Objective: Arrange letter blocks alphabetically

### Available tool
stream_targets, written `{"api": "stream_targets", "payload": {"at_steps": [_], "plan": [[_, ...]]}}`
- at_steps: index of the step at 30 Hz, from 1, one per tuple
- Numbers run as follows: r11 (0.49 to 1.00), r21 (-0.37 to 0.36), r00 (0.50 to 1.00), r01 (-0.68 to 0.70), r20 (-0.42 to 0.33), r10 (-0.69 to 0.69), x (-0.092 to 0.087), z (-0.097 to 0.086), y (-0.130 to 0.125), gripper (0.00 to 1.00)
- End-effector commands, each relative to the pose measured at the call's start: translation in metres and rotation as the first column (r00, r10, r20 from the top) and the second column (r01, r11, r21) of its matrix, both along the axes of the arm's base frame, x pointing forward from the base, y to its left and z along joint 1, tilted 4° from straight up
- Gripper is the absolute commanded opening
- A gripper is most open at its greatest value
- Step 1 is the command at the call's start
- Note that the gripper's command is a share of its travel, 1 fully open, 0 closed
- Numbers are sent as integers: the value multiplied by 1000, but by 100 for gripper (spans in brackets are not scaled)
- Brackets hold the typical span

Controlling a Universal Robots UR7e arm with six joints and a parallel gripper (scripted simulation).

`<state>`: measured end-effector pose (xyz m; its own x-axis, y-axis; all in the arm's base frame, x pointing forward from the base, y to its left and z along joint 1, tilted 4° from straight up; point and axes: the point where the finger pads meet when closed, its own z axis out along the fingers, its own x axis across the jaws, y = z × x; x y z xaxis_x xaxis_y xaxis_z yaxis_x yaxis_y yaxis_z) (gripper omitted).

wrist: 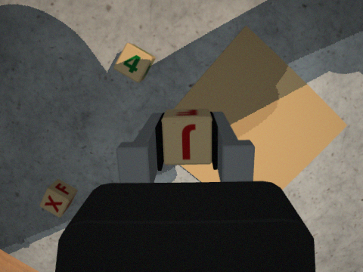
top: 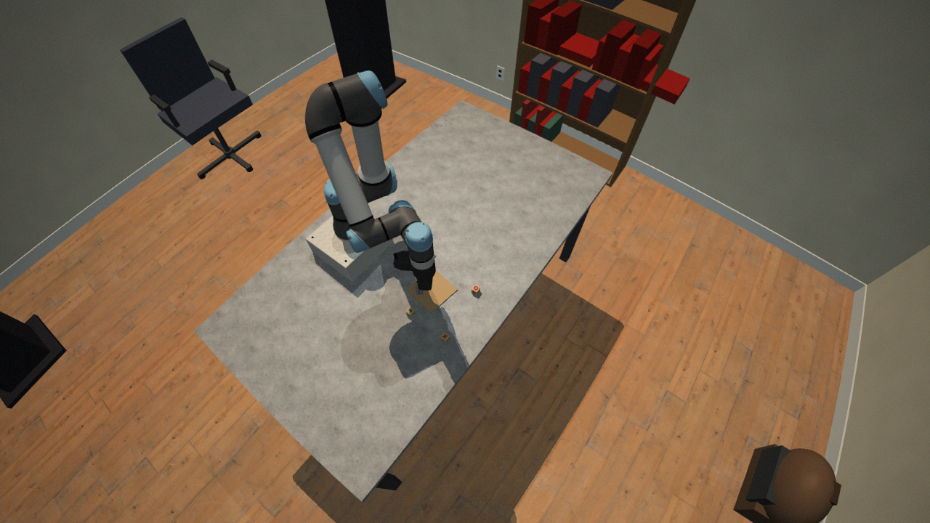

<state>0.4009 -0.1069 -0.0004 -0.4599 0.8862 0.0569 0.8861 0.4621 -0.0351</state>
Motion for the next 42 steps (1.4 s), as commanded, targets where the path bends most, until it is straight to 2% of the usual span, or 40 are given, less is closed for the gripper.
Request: {"api": "stream_targets", "payload": {"at_steps": [1, 14, 23, 31, 42], "plan": [[993, -6, 993, 119, -4, -119, 1, 1, 20, 49], [918, -24, 918, 395, -11, -396, 3, 3, 74, 49], [873, -32, 874, 486, -13, -487, 4, 3, 93, 49], [842, -36, 843, 538, -13, -539, 4, 4, 104, 49], [835, -37, 835, 549, -13, -550, 4, 4, 106, 49]]}}
